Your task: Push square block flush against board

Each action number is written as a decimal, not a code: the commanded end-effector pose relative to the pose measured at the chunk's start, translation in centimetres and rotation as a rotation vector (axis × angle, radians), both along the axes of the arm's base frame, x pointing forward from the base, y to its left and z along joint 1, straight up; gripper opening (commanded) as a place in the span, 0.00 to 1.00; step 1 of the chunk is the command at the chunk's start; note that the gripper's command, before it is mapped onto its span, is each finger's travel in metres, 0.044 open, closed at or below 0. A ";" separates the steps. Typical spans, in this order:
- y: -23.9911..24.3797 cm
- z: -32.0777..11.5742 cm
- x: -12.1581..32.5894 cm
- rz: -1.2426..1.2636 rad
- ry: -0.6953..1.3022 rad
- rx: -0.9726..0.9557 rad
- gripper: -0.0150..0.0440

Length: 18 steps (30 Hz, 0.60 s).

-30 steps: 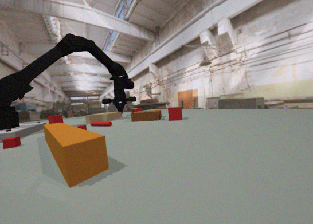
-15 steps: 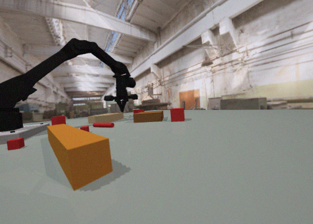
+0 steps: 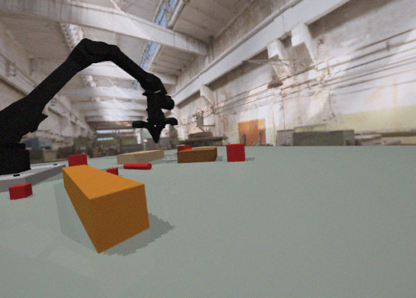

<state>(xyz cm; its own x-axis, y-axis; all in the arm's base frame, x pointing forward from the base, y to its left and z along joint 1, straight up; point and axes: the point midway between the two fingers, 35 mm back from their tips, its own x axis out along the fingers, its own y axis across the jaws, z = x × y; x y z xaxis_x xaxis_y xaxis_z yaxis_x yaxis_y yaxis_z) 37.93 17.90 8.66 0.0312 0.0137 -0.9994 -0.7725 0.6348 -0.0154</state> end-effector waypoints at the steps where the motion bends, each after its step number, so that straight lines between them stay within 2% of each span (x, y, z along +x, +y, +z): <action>1: -0.2 0.1 -0.8 -0.047 -0.005 0.000 0.25; 4: -0.2 -0.2 -0.8 -0.047 -0.005 0.000 0.25; 8: -0.2 -5.1 -0.6 -0.047 -0.005 0.000 0.25; 18: -0.5 -5.4 -0.9 -0.047 -0.005 0.000 0.25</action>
